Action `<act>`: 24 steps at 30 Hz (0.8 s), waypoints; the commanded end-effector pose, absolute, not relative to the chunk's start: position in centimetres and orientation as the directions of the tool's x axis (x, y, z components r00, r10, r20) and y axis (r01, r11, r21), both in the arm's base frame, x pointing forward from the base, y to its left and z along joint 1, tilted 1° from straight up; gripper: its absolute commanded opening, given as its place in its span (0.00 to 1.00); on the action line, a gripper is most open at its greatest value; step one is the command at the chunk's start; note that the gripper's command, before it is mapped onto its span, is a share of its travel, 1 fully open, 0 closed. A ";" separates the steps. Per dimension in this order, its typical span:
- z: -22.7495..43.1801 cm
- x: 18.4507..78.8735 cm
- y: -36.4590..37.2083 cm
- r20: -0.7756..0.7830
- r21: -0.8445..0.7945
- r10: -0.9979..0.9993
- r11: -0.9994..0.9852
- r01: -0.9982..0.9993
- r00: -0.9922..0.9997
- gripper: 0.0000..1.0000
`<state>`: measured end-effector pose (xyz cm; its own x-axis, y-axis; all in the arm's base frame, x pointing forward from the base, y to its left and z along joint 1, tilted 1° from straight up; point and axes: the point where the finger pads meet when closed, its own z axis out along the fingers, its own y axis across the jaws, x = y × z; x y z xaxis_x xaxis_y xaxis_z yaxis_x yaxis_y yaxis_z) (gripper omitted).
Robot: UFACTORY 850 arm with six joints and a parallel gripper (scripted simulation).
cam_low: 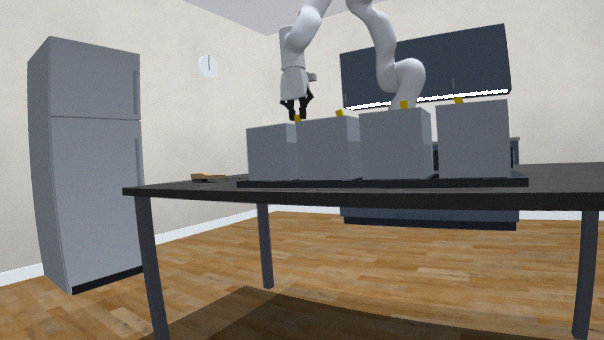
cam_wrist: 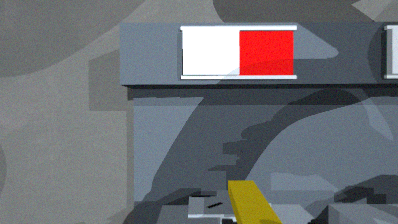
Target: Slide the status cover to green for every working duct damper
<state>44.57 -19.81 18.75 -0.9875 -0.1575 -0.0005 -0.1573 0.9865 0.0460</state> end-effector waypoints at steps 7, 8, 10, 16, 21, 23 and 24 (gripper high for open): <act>16.8 44.6 -19.8 -0.002 0.045 -0.157 0.987 -0.157 -0.988 0.39; 16.6 44.6 -19.8 -0.002 0.045 -0.157 0.987 -0.157 -0.988 0.39; 16.3 44.6 -19.8 -0.002 0.045 -0.157 0.987 -0.157 -0.988 0.39; 15.9 44.6 -19.8 -0.002 0.045 -0.157 0.987 -0.157 -0.988 0.39; 15.7 44.6 -19.8 -0.002 0.045 -0.157 0.987 -0.157 -0.988 0.39; 15.7 44.6 -19.8 -0.002 0.045 -0.157 0.987 -0.157 -0.988 0.39; 15.7 44.6 -19.8 -0.002 0.045 -0.157 0.987 -0.157 -0.988 0.39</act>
